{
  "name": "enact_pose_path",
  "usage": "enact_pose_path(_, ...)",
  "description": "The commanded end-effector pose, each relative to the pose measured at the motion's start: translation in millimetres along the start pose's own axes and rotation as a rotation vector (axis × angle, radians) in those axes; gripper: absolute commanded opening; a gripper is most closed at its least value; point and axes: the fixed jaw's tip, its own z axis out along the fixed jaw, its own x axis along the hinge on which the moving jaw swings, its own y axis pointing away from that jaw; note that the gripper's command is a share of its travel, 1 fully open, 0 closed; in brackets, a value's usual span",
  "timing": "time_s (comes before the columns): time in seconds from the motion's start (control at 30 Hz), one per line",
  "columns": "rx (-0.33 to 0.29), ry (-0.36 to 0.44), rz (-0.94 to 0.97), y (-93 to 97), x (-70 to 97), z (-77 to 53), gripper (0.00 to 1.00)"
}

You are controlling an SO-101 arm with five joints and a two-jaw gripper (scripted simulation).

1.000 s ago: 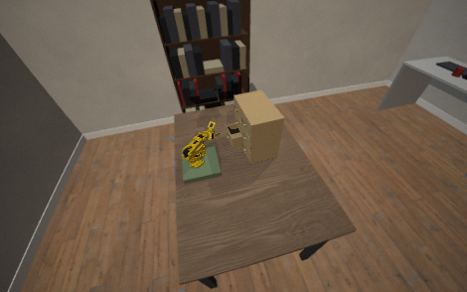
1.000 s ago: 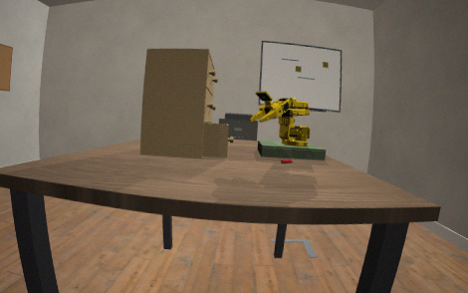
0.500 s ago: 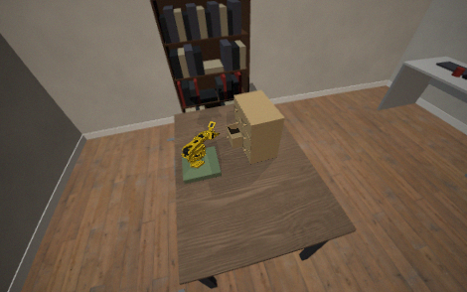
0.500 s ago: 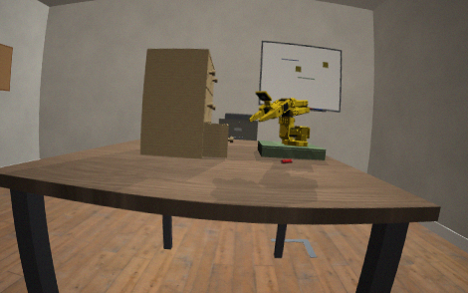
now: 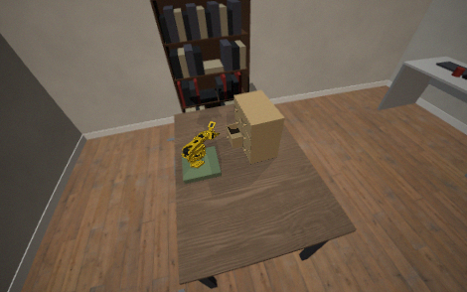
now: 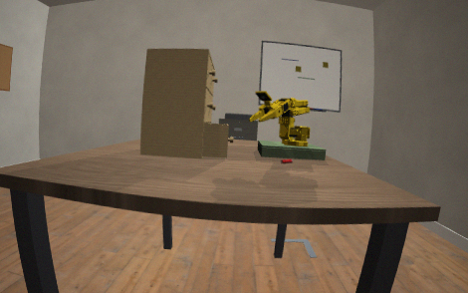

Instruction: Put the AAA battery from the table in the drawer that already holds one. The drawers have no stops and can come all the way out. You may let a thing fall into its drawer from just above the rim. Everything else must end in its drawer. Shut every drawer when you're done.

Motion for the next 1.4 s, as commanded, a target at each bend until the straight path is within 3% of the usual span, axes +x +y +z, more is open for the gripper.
enact_pose_path(0.0, -0.001, -0.002, 0.001, 0.1, -0.4, -0.2, 0.21)
enact_pose_path(0.37, -0.001, -0.002, 0.001, 0.1, -0.4, -0.2, 0.21)
enact_pose_path(0.67, 0.038, -0.025, 0.017, -9.2, -8.5, 15.5, 0.21)
enact_pose_path(1.37, 0.038, -0.034, 0.017, -9.2, -10.3, 14.9, 0.21)
